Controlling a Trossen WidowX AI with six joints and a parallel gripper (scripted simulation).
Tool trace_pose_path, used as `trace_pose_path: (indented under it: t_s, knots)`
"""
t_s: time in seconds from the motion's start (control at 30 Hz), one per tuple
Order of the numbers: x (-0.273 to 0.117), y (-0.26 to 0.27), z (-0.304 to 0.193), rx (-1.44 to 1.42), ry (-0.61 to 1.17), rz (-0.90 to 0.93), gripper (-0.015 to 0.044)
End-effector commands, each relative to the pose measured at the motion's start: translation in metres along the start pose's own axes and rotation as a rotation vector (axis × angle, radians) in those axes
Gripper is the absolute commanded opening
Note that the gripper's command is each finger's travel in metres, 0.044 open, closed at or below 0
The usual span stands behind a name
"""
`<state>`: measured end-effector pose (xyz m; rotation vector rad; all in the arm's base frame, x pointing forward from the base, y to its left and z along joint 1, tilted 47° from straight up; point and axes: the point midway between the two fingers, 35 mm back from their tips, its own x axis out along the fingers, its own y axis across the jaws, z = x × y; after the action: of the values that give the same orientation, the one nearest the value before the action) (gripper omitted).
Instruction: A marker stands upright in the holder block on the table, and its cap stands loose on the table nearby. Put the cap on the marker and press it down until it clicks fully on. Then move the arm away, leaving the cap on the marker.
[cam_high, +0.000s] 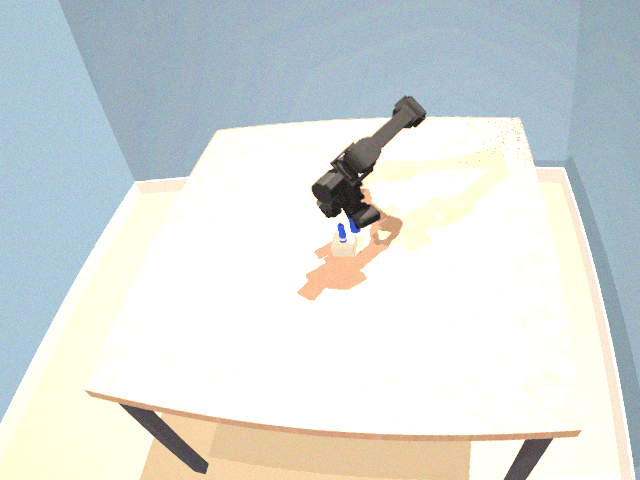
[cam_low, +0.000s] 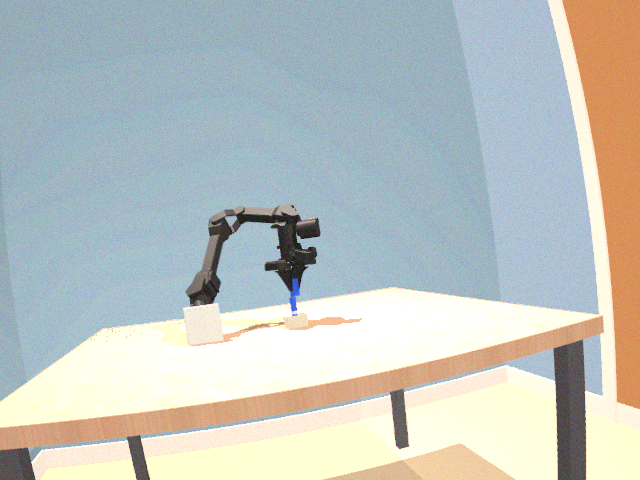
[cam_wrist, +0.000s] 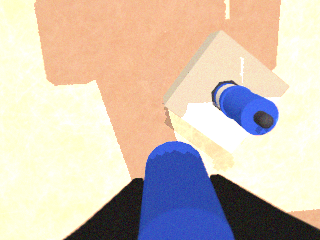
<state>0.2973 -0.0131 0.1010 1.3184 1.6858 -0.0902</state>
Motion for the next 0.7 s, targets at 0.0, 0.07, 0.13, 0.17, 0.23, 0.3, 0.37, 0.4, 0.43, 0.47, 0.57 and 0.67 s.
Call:
trace_pose_path:
  t_s: [0.0,0.07,0.13,0.17,0.23,0.3,0.37,0.4,0.43,0.47,0.57,0.67]
  knots:
    - [-0.009,-0.011,0.009,-0.006,-0.005,0.000,0.0000]
    - [-0.012,-0.017,0.012,-0.006,-0.003,0.001,0.0000]
    - [-0.016,-0.022,0.015,-0.006,-0.002,0.002,0.0000]
    - [-0.017,-0.025,0.017,-0.006,-0.001,0.002,0.0000]
    - [-0.020,-0.030,0.019,-0.007,0.001,0.003,0.0000]
    - [-0.024,-0.036,0.022,-0.008,0.004,0.005,0.0000]
    - [-0.026,-0.041,0.024,-0.008,0.007,0.007,0.0000]
    - [-0.027,-0.042,0.025,-0.009,0.007,0.007,0.0000]
    - [-0.027,-0.043,0.025,-0.009,0.007,0.007,0.0000]
    - [-0.027,-0.043,0.025,-0.009,0.007,0.007,0.0000]
    - [-0.025,-0.043,0.025,-0.009,0.008,0.007,0.0000]
    - [-0.022,-0.043,0.025,-0.009,0.008,0.008,0.0000]
